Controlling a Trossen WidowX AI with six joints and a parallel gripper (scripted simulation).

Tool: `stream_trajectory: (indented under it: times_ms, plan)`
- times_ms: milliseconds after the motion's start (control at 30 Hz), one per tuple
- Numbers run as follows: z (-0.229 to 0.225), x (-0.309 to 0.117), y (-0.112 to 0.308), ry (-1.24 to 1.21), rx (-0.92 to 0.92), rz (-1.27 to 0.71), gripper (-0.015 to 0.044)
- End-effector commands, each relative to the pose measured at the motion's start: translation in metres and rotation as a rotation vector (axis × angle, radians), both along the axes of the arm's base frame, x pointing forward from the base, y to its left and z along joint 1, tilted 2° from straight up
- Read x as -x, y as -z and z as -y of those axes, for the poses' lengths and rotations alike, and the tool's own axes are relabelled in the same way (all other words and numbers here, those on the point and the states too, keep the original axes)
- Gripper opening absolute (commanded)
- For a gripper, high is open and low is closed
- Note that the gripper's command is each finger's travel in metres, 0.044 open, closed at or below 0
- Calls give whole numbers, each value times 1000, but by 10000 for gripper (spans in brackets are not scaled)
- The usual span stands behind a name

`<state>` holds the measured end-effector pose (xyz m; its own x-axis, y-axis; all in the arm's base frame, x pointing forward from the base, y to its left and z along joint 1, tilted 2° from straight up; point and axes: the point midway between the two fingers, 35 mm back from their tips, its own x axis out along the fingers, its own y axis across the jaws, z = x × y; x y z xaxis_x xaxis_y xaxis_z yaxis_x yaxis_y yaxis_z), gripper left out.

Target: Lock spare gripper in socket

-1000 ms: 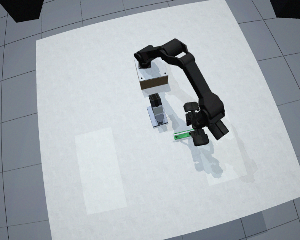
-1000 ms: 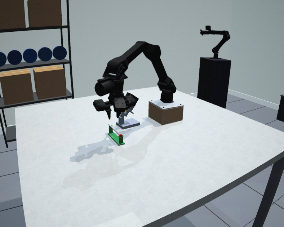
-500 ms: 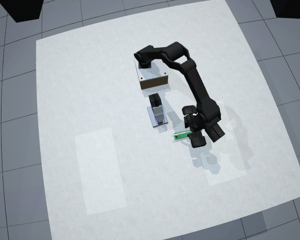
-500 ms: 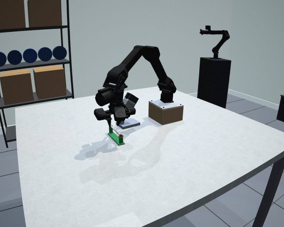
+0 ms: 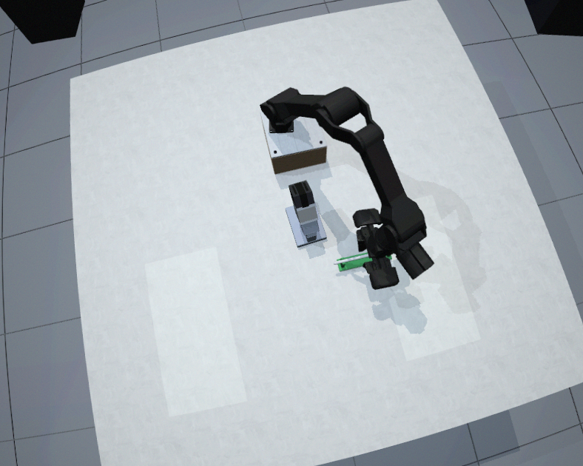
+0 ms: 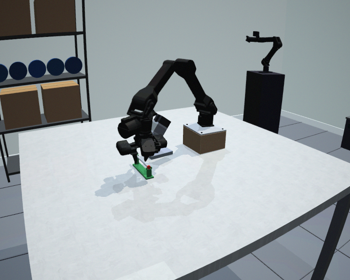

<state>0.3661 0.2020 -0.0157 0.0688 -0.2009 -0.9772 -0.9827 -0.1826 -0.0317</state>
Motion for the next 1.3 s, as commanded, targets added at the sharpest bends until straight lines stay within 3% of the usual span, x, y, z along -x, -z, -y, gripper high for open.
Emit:
stream_trajectory:
  times_ms: [0,600,800,1267]
  plan:
    - [0,2,10,-2,2,-13,180]
    - [-1,3,25,-2,2,-13,180]
    - [-1,3,25,-2,2,-13,23]
    - [-1,2,15,-2,2,-13,0]
